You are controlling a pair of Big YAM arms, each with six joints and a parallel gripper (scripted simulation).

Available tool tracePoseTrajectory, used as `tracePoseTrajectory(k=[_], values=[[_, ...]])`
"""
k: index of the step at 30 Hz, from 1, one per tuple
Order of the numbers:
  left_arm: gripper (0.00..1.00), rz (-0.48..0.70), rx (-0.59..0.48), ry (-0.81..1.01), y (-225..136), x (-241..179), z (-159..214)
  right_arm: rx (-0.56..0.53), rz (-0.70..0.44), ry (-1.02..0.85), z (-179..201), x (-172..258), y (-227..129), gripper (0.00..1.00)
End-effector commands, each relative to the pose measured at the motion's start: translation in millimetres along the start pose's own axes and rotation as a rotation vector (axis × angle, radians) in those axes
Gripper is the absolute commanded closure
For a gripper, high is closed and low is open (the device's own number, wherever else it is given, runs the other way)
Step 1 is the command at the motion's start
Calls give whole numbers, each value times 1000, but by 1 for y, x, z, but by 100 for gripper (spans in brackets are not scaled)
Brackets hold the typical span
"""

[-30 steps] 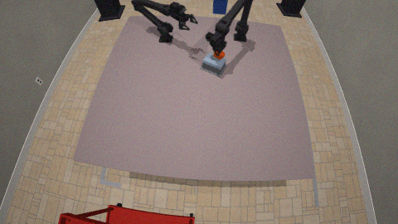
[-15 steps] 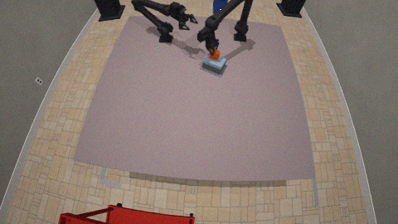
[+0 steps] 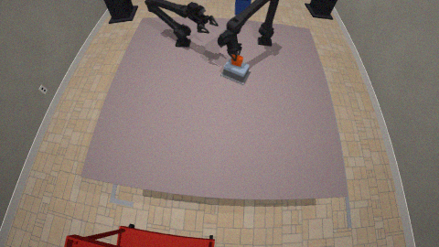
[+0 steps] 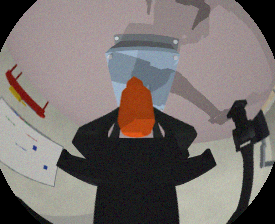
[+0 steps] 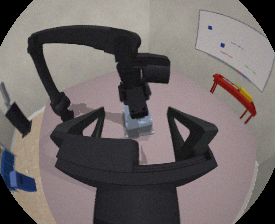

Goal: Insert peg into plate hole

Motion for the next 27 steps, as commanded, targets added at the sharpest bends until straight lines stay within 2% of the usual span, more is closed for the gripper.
tracePoseTrajectory(k=[1,5,7,16,17,27], values=[[60,-17,3,-65,1,3,10,-24,7,1,-13,-1,-1,0],[60,2,5,-53,9,-5,11,-24,7,1,-13,-1,-1,0],[60,-24,-4,-54,-1,5,7,-24,7,1,-13,-1,-1,0],[60,-17,-2,-49,-2,3,7,-24,7,1,-13,-1,-1,0],[60,-59,-18,-54,-20,11,5,-24,7,1,-13,-1,-1,0],[60,-56,-18,-65,-26,11,8,-24,7,1,-13,-1,-1,0]])
Point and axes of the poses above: on each arm, the point where the finger pads meet when closed, its own y axis out along the fingers, its own x axis across the jaws, z = x × y, the point moved 3 cm from there along -y, back along the fingers
